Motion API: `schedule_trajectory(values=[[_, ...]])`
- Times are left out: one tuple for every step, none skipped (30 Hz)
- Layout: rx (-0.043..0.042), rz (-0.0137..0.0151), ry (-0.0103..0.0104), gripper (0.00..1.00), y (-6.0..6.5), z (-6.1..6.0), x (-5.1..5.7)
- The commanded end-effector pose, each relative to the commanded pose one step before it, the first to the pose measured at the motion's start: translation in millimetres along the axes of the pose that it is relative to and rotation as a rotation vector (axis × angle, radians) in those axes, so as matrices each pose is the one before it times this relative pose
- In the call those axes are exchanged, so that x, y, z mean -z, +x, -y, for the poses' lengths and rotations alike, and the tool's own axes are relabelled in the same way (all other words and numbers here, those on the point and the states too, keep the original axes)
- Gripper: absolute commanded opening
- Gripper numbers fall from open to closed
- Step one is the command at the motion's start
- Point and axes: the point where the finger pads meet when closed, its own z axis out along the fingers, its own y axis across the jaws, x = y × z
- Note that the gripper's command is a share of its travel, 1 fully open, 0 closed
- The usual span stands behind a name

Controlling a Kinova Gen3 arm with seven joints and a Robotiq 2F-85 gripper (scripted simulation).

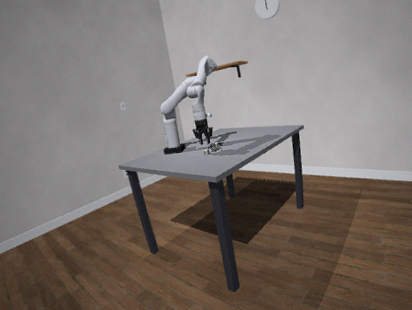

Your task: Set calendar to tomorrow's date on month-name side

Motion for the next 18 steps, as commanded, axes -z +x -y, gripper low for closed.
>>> schedule_trajectory(values=[[-0.00351,0.00127,0.0034,0.48,-1.37,1.32,-3.93],[0.00002,0.0,-0.00001,0.48,0.0,-0.01,-1.54],[0.0,0.0,0.0,0.48,0.0,0.0,-1.5],[-0.00001,0.0,0.00001,0.48,0.0,0.01,-1.46],[0.00001,0.0,-0.00001,0.48,0.0,-0.01,-1.41],[0.00001,0.0,0.0,0.48,0.0,-0.01,-1.35],[-0.00001,0.0,0.0,0.48,0.0,0.0,-1.29],[-0.00001,0.0,0.00001,0.48,0.0,0.01,-1.23],[0.00001,0.0,-0.00001,0.48,0.0,-0.01,-1.15],[0.0,0.0,0.0,0.48,0.0,-0.01,-1.08],[0.0,0.0,0.0,0.48,0.0,0.0,-1.01],[-0.00001,0.0,0.00001,0.48,0.0,0.0,-0.93],[0.0,0.0,0.0,0.48,0.0,0.0,-0.85],[0.0,0.0,0.0,0.48,0.0,0.0,0.0],[0.0,0.0,0.0,0.48,0.0,0.0,0.0],[0.00001,0.0,-0.00001,0.48,0.0,-0.01,-0.77],[0.0,0.0,0.0,0.48,0.0,0.0,-0.69],[0.0,0.0,0.0,0.48,0.0,0.0,-0.61]])
